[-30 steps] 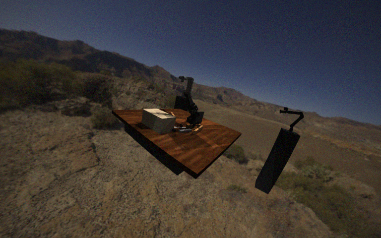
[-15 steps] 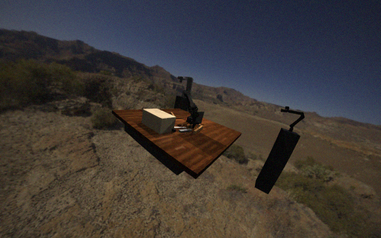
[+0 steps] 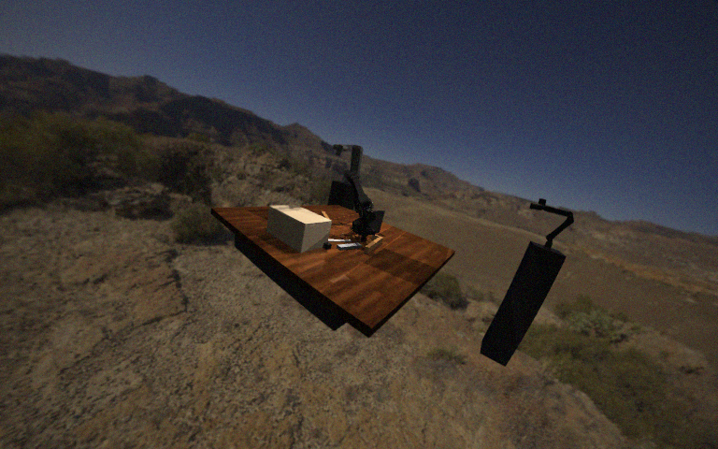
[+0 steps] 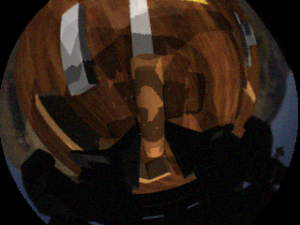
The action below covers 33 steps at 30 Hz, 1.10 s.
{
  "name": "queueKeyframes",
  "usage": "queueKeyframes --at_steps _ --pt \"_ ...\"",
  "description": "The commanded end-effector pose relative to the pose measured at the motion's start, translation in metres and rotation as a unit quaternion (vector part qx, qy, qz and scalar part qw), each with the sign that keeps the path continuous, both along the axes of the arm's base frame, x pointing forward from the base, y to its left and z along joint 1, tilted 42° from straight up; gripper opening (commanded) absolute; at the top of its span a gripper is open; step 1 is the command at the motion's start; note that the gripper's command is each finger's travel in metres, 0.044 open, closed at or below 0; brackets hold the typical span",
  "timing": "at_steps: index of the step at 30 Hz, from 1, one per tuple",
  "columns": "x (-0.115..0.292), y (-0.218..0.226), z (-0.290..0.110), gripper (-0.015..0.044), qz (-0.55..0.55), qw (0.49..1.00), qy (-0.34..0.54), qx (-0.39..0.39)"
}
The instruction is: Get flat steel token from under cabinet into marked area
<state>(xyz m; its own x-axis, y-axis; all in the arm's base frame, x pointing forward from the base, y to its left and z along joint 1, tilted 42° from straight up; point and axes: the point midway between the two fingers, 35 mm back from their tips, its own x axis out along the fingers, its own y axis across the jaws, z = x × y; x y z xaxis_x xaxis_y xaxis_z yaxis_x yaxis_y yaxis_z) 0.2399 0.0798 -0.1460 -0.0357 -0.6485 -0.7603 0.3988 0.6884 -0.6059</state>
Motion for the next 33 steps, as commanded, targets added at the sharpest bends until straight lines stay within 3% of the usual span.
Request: queueKeyframes --at_steps 1,5,33 --pt "0.001 0.0 0.0 0.0098 0.0 1.0 -0.001 0.001" --pt "0.001 0.0 0.0 0.0 0.0 1.0 -0.001 0.001" --pt "0.042 -0.013 0.01 0.0 0.022 1.0 0.02 -0.001"
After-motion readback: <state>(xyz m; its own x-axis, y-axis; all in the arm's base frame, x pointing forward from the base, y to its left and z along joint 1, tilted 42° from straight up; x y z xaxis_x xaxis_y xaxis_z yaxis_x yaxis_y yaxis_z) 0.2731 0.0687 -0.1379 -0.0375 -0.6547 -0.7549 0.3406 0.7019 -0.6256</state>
